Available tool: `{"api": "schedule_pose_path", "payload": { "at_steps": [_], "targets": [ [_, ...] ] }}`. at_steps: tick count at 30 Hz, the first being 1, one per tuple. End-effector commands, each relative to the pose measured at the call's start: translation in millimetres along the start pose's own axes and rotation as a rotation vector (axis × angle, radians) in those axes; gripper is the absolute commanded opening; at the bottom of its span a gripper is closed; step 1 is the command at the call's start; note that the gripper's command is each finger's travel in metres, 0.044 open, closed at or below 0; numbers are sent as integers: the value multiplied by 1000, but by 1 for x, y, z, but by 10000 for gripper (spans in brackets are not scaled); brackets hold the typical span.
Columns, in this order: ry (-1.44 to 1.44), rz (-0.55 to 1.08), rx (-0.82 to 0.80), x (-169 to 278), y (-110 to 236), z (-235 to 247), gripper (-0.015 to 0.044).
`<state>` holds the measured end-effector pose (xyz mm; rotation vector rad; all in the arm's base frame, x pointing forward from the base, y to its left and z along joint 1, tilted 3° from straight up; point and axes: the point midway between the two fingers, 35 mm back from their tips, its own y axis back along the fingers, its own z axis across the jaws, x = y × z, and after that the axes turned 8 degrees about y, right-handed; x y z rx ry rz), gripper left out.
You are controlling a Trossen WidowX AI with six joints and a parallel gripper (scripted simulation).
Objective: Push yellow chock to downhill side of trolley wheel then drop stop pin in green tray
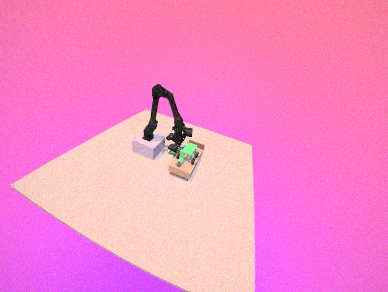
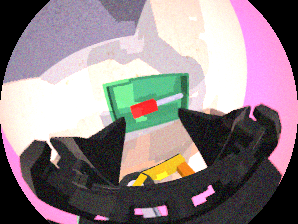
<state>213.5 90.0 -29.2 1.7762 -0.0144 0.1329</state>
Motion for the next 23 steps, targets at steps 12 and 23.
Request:
{"api": "schedule_pose_path", "payload": {
  "at_steps": [12, 23],
  "targets": [
    [3, -5, 3, -4, 33, -4, 440],
    [3, -5, 3, -7, 69, -10, 440]
  ]
}}
